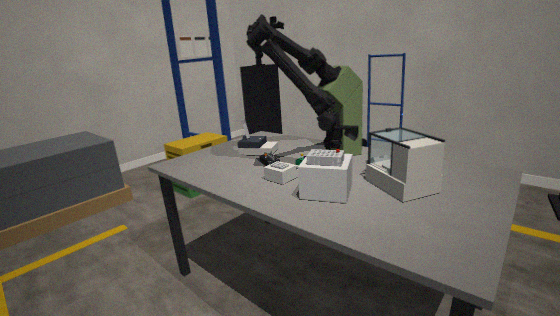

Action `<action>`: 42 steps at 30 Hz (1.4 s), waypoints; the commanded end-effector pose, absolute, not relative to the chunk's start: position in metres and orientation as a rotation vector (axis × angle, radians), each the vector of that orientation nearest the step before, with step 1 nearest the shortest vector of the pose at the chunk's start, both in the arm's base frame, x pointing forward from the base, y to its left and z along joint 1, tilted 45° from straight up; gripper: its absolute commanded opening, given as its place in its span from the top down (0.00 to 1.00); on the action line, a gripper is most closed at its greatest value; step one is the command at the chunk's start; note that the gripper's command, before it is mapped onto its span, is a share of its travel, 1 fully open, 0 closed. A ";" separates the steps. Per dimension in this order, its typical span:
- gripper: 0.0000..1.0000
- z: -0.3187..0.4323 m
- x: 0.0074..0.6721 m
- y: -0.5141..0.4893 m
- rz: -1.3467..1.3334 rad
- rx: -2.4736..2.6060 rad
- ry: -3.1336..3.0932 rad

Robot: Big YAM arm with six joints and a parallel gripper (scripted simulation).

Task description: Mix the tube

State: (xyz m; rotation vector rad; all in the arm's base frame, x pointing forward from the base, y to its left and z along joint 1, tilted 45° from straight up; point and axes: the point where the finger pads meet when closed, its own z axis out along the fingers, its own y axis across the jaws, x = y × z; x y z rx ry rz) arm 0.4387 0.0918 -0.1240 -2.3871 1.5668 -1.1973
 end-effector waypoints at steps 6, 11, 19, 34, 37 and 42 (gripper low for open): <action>1.00 -0.116 0.418 0.097 -1.182 -2.401 1.568; 1.00 -0.110 0.413 0.100 -1.182 -2.400 1.568; 1.00 -0.103 0.409 0.099 -1.185 -2.393 1.584; 1.00 -0.086 0.395 0.112 -1.184 -2.396 1.567; 1.00 -0.084 0.393 0.113 -1.185 -2.395 1.567; 1.00 -0.078 0.388 0.116 -1.185 -2.394 1.567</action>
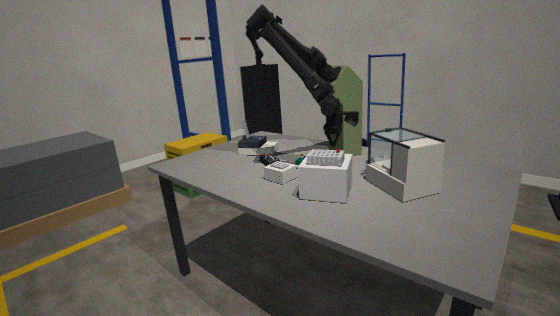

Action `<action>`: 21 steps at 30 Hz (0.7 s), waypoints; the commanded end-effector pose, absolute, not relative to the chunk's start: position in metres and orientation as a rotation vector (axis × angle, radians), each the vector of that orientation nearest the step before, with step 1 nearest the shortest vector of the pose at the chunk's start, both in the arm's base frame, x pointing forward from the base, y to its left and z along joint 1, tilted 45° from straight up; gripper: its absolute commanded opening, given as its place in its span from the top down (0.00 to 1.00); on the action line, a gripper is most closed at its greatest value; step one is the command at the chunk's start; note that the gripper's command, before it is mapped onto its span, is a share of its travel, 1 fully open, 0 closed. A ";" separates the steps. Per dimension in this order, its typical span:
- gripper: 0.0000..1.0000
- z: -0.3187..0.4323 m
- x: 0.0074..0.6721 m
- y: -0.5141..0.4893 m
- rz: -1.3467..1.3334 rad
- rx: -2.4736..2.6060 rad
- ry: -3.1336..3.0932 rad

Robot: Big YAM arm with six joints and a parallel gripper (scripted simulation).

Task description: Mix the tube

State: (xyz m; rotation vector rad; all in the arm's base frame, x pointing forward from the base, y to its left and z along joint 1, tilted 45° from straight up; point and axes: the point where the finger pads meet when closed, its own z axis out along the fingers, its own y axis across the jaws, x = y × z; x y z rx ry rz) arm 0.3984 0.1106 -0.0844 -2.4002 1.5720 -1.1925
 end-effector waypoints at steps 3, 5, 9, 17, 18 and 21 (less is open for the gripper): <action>1.00 -0.074 0.385 0.118 -1.185 -2.393 1.567; 1.00 -0.072 0.384 0.119 -1.185 -2.392 1.567; 1.00 -0.068 0.381 0.121 -1.186 -2.391 1.567; 1.00 -0.072 0.381 0.114 -1.183 -2.395 1.594; 1.00 -0.072 0.381 0.114 -1.183 -2.395 1.593; 1.00 -0.071 0.384 0.117 -1.186 -2.393 1.578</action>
